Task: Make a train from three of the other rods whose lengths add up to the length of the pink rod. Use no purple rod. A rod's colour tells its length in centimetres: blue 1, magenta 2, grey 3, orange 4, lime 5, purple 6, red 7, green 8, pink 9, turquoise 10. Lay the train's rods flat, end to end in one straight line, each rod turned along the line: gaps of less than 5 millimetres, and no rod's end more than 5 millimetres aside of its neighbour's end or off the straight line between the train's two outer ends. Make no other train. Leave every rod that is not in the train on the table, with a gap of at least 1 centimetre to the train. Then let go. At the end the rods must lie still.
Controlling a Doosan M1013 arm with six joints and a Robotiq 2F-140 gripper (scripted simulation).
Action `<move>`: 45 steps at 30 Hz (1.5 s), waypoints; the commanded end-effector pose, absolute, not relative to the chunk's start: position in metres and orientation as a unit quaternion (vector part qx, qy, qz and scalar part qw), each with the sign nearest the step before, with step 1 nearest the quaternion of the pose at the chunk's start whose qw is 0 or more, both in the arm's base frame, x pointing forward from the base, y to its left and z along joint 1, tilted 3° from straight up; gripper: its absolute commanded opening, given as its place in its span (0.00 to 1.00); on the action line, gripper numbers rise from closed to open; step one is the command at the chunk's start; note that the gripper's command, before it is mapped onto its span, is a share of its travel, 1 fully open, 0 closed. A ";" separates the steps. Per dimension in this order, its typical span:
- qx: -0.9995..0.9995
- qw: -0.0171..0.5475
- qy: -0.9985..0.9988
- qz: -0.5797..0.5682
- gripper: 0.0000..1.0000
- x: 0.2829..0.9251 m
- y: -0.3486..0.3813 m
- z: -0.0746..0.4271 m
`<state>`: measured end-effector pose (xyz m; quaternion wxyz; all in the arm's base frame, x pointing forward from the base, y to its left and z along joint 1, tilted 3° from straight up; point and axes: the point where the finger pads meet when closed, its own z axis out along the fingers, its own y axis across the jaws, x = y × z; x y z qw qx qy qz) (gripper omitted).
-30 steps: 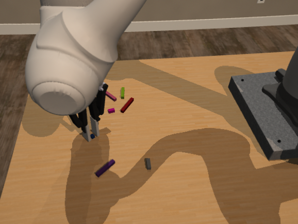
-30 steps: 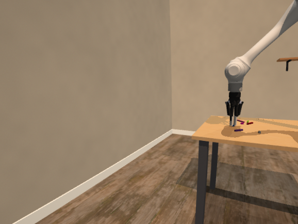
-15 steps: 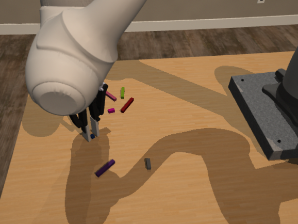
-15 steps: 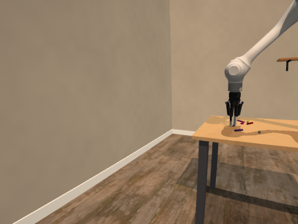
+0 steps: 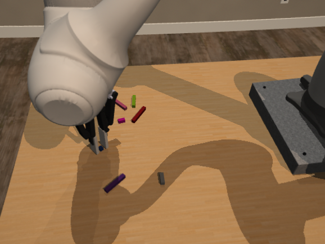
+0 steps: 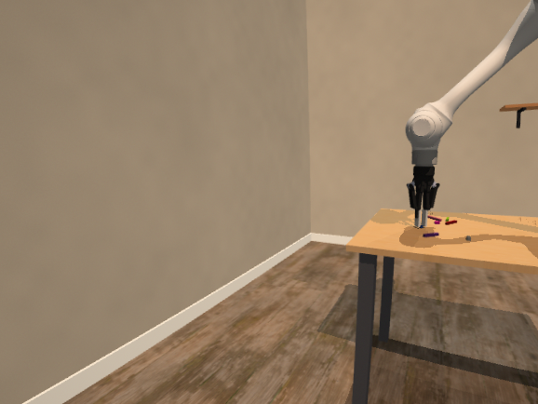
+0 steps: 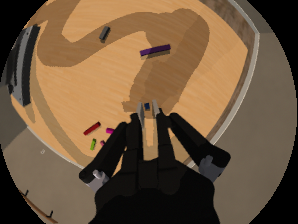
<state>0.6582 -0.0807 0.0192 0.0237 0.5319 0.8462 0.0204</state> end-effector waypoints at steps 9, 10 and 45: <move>0.532 0.019 0.846 0.019 0.03 0.654 -0.079 0.013; 0.532 0.019 0.846 0.019 0.03 0.654 -0.079 0.013; 0.532 0.019 0.846 0.019 0.03 0.653 -0.079 0.019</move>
